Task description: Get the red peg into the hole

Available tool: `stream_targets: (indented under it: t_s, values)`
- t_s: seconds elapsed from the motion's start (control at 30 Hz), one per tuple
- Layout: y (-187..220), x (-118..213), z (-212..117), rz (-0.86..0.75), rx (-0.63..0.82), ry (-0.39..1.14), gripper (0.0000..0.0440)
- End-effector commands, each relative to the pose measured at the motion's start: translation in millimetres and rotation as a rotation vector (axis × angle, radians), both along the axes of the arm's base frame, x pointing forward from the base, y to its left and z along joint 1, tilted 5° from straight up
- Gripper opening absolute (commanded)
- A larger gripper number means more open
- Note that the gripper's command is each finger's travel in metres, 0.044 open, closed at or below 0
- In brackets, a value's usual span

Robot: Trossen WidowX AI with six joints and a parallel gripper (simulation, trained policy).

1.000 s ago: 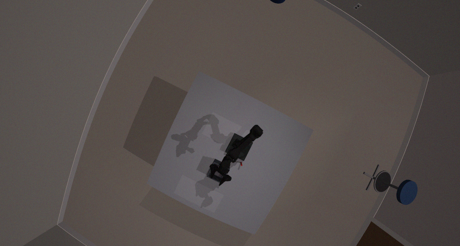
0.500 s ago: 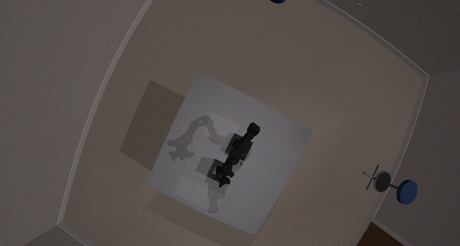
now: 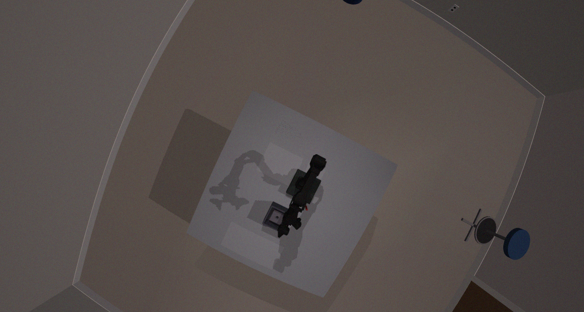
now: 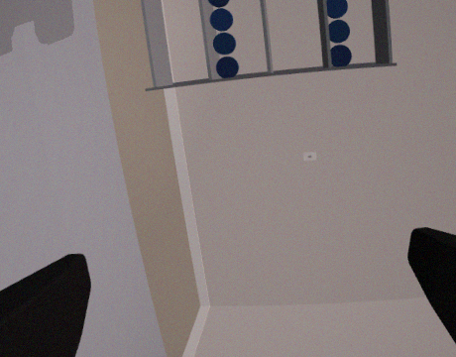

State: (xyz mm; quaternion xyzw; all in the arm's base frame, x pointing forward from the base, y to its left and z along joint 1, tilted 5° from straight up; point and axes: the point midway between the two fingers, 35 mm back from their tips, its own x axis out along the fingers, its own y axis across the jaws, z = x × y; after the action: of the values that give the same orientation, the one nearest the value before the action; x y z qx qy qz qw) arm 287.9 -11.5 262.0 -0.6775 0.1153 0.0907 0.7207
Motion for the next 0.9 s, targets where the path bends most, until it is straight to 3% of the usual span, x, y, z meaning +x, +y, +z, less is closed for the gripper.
stream_targets:
  t_s: [0.0, 0.87]
  values:
    - [4, 1, -2, -0.028, 0.084, 0.029, 0.044]
    - [45, -19, -57, -0.4, 0.827, 0.347, 0.044]
